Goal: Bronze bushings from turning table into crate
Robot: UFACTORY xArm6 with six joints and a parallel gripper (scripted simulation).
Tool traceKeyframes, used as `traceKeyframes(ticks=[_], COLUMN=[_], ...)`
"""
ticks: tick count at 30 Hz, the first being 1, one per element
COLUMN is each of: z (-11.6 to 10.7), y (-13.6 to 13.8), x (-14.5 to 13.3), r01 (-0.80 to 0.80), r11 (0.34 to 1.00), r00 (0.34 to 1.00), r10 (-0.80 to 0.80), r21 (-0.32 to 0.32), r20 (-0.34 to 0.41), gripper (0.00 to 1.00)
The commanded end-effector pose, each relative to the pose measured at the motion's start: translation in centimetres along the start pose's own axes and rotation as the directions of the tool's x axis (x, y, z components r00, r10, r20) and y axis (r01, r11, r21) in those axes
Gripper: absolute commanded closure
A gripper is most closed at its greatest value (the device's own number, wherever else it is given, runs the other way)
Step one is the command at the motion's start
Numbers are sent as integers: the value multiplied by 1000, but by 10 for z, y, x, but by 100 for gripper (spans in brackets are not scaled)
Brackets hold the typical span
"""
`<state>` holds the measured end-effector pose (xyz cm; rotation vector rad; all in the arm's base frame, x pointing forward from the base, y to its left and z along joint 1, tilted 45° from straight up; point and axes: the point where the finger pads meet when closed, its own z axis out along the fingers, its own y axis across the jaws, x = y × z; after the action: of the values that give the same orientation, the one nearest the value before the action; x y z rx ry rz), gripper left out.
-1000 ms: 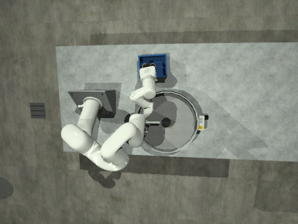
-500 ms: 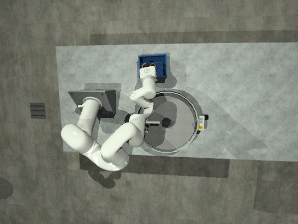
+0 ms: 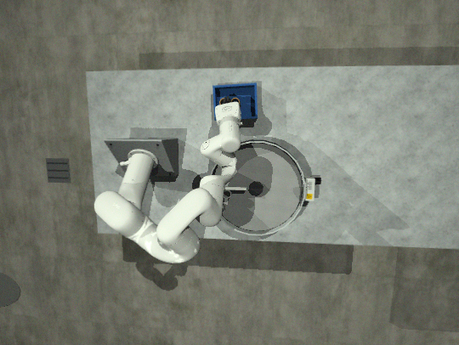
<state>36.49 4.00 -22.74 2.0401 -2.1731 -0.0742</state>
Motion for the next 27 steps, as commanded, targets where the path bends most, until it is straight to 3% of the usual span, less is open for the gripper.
traceKeyframes(ticks=[1,15,16,27], z=[0,0,0,0], y=[-1,-1,-1,-1], x=[0,0,0,0], r01=[1,1,1,1], r11=[1000,1000,1000,1000], r00=[1000,1000,1000,1000], r10=[-1,-1,-1,-1], r21=[3,3,3,3], r20=[1,1,1,1], gripper=[100,100,88,88])
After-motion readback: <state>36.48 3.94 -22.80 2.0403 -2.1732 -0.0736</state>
